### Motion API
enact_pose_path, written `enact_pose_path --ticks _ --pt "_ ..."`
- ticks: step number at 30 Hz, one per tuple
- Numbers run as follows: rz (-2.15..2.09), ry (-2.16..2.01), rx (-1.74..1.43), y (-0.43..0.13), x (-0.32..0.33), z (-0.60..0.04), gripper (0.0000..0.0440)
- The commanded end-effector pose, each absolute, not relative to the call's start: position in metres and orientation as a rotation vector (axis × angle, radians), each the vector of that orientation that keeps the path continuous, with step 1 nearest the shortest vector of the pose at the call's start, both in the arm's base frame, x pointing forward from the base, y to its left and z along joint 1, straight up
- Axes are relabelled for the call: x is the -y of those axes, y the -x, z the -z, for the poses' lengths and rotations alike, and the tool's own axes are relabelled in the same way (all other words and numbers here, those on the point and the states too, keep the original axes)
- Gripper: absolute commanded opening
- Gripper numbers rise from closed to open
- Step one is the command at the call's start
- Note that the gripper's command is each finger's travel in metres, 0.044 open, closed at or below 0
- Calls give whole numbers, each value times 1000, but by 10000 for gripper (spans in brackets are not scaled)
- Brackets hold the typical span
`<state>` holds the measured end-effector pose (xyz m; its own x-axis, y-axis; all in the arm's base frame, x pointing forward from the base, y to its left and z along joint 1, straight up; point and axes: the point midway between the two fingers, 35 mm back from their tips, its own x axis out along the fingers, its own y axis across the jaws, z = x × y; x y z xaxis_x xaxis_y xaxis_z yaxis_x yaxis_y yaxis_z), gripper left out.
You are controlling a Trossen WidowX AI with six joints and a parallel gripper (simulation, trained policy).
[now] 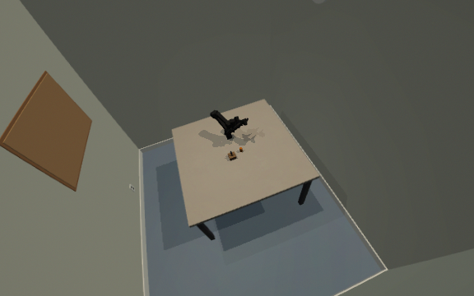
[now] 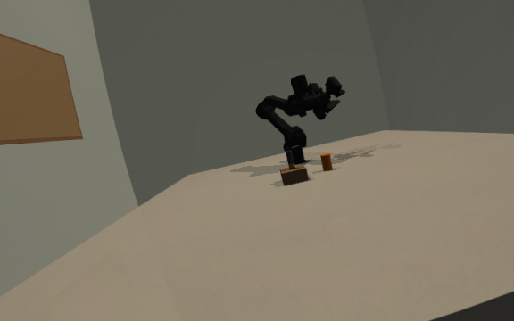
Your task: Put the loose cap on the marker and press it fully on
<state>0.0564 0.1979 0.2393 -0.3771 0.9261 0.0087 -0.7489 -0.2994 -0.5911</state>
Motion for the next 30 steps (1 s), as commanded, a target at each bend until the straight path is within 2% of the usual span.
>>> enact_pose_path --ticks 1,30 --pt "-1849 408 597 -63 -198 -243 253" --pt "-1654 410 355 -110 -193 -260 312"
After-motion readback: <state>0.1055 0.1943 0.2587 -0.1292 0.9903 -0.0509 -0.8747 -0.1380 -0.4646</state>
